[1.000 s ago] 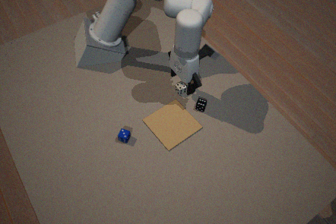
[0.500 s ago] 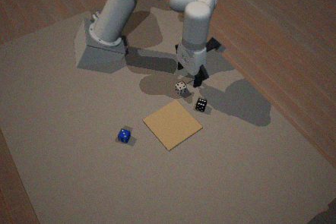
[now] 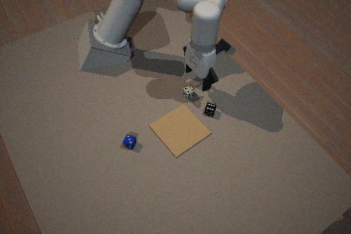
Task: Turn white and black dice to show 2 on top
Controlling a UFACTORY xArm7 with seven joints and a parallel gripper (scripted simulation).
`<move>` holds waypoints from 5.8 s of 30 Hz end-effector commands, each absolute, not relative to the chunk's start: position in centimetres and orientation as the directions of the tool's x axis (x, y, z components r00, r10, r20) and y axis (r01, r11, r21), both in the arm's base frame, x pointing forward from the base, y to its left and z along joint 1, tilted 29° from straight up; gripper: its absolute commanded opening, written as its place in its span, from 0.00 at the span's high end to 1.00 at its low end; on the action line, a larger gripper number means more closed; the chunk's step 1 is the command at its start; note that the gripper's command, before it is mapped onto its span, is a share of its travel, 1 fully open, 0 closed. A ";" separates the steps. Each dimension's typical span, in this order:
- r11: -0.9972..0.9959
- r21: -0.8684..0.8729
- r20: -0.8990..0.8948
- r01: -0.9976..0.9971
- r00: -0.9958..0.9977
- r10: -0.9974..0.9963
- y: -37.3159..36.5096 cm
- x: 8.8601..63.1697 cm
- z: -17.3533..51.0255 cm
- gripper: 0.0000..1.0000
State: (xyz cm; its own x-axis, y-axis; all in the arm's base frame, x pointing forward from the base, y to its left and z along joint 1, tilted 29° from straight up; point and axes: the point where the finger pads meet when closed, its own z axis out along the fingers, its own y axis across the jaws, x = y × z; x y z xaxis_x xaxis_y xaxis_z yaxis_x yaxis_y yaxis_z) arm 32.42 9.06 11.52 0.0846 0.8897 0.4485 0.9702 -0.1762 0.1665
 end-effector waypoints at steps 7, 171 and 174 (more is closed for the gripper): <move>-0.177 0.169 0.449 0.970 0.085 0.890 9.0 32.5 11.6 0.00; -0.235 0.139 0.459 0.962 0.147 0.876 3.9 31.3 14.3 0.53; -0.235 0.139 0.459 0.962 0.147 0.876 3.9 31.3 14.3 0.53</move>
State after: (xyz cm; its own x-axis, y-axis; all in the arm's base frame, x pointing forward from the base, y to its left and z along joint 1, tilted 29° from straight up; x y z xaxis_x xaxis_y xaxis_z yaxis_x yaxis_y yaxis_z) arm 31.24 3.88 14.30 0.1476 0.8763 0.4586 0.9626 -0.2338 0.1370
